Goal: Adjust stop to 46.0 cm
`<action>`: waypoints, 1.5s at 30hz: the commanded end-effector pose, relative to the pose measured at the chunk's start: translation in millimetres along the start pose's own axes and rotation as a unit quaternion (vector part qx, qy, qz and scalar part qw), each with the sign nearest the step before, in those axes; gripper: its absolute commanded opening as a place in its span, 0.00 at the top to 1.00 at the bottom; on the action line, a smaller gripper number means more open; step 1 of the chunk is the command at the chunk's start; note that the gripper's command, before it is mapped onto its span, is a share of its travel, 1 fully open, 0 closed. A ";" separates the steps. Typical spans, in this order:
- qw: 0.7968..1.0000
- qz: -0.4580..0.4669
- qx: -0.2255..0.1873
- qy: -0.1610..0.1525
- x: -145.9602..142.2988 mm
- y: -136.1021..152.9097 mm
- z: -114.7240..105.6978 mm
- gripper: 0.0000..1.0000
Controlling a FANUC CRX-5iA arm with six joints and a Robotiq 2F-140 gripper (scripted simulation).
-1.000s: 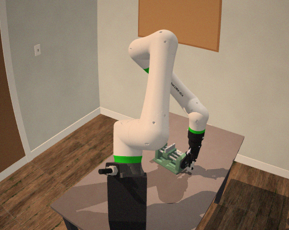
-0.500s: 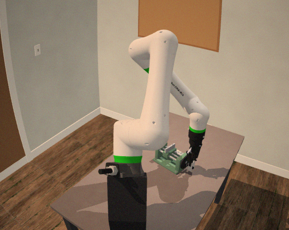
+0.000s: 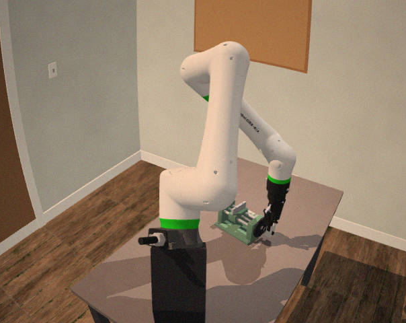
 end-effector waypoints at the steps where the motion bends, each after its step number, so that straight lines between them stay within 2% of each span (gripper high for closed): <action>1: 1.000 0.000 0.000 0.000 -1.2 -0.1 -1.4 0.96; 21: 1.000 0.000 0.000 0.000 -9.1 0.2 -25.2 0.96; 45: 1.000 0.000 0.000 0.000 5.2 -0.3 -52.1 0.96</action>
Point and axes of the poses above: the point where the finger pads meet when closed, its own z axis out along the fingers, its own x axis across the jaws, y = z × x, the point moved 4 cm from there along -z, back along the fingers, and after that the axes turned 2 degrees about z, right-handed, at the moved point
